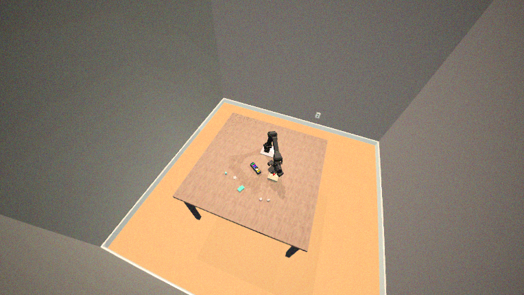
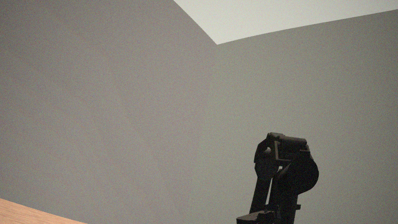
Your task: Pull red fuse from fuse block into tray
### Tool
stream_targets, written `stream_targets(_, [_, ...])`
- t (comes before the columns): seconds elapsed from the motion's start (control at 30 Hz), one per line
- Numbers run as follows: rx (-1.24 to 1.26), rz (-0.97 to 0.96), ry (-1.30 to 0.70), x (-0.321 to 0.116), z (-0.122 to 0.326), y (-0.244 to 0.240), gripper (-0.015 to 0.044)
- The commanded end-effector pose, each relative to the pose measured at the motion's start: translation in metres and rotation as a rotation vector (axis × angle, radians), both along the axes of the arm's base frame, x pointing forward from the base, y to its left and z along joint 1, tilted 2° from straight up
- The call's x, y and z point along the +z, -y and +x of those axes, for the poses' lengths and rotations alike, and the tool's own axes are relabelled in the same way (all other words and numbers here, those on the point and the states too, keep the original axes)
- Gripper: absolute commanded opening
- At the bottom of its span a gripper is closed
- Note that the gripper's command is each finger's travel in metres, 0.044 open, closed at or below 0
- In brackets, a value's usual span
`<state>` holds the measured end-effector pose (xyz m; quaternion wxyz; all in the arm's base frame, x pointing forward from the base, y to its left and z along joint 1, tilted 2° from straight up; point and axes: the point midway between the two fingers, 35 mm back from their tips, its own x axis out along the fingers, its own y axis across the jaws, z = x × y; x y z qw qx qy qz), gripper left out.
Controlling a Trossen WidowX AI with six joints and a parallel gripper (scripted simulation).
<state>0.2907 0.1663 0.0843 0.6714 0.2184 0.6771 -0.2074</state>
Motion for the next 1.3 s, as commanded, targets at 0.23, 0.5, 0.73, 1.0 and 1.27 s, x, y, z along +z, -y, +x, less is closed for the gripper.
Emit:
stream_targets(0.23, [-0.001, 0.000, 0.000, 0.009, 0.000, 0.000, 0.0330])
stream_targets(0.5, [-0.005, 0.002, -0.001, 0.037, 0.000, 0.001, 0.0330])
stream_targets(0.73, [-0.001, -0.001, -0.002, 0.034, -0.001, 0.001, 0.0330])
stream_targets(1.0, [-0.001, -0.001, -0.002, 0.034, -0.001, 0.001, 0.0330])
stream_targets(1.27, [-0.001, -0.001, -0.002, 0.034, -0.001, 0.001, 0.0330])
